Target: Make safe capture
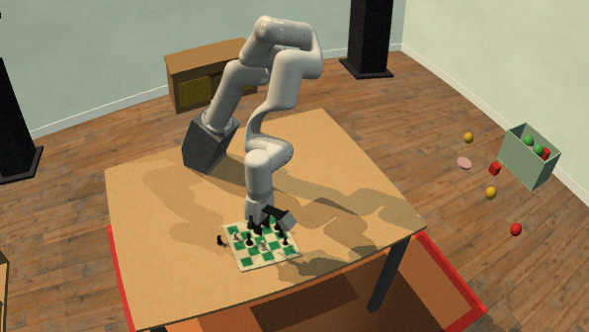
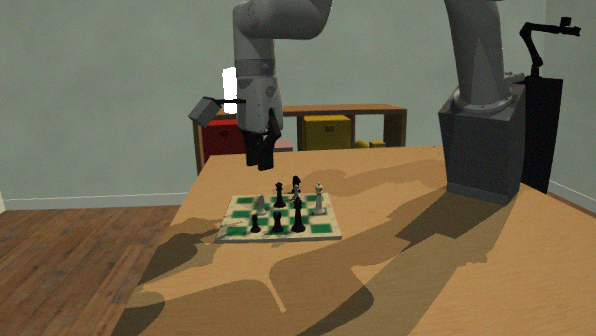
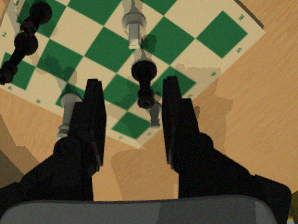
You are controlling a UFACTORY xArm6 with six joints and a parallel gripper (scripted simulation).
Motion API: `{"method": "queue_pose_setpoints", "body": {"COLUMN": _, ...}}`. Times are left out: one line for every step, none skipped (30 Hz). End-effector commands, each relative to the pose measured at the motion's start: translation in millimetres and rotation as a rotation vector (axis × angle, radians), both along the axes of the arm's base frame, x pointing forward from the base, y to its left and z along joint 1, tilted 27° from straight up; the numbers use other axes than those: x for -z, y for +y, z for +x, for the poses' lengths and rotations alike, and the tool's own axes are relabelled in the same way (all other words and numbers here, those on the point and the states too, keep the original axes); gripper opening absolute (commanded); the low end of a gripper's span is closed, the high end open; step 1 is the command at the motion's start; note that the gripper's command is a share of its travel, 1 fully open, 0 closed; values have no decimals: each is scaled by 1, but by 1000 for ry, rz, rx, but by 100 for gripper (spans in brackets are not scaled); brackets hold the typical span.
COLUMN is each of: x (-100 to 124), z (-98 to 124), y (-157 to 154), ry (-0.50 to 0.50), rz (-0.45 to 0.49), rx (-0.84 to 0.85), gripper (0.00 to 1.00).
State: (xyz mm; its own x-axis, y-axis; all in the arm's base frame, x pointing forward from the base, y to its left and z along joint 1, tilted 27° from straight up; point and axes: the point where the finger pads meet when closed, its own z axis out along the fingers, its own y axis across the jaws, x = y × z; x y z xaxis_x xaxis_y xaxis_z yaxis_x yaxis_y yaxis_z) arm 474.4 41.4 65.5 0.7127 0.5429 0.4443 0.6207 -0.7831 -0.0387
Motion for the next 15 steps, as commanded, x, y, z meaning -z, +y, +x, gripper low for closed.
{"method": "queue_pose_setpoints", "body": {"x": -1, "z": 1, "y": 0, "ry": -3, "rz": 0, "rx": 1, "gripper": 37}}
{"method": "queue_pose_setpoints", "body": {"x": -1, "z": 1, "y": 0, "ry": -3, "rz": 0, "rx": 1, "gripper": 37}}
{"method": "queue_pose_setpoints", "body": {"x": -1, "z": 1, "y": 0, "ry": -3, "rz": 0, "rx": 1, "gripper": 37}}
{"method": "queue_pose_setpoints", "body": {"x": -1, "z": 1, "y": 0, "ry": -3, "rz": 0, "rx": 1, "gripper": 37}}
{"method": "queue_pose_setpoints", "body": {"x": -1, "z": 1, "y": 0, "ry": -3, "rz": 0, "rx": 1, "gripper": 37}}
{"method": "queue_pose_setpoints", "body": {"x": -1, "z": 1, "y": 0, "ry": -3, "rz": 0, "rx": 1, "gripper": 37}}
{"method": "queue_pose_setpoints", "body": {"x": -1, "z": 1, "y": 0, "ry": -3, "rz": 0, "rx": 1, "gripper": 37}}
{"method": "queue_pose_setpoints", "body": {"x": 0, "z": 1, "y": 0, "ry": -3, "rz": 0, "rx": 1, "gripper": 37}}
{"method": "queue_pose_setpoints", "body": {"x": 0, "z": 2, "y": 0, "ry": -2, "rz": 0, "rx": 1, "gripper": 37}}
{"method": "queue_pose_setpoints", "body": {"x": 0, "z": 2, "y": 0, "ry": -2, "rz": 0, "rx": 1, "gripper": 37}}
{"method": "queue_pose_setpoints", "body": {"x": 1, "z": 2, "y": 1, "ry": -2, "rz": 0, "rx": 1, "gripper": 37}}
{"method": "queue_pose_setpoints", "body": {"x": 2, "z": 2, "y": 1, "ry": -2, "rz": 0, "rx": 0, "gripper": 37}}
{"method": "queue_pose_setpoints", "body": {"x": 2, "z": 2, "y": 1, "ry": -2, "rz": 0, "rx": 0, "gripper": 37}}
{"method": "queue_pose_setpoints", "body": {"x": 3, "z": 3, "y": 1, "ry": -2, "rz": 0, "rx": 0, "gripper": 37}}
{"method": "queue_pose_setpoints", "body": {"x": 4, "z": 3, "y": 2, "ry": -2, "rz": 0, "rx": 0, "gripper": 37}}
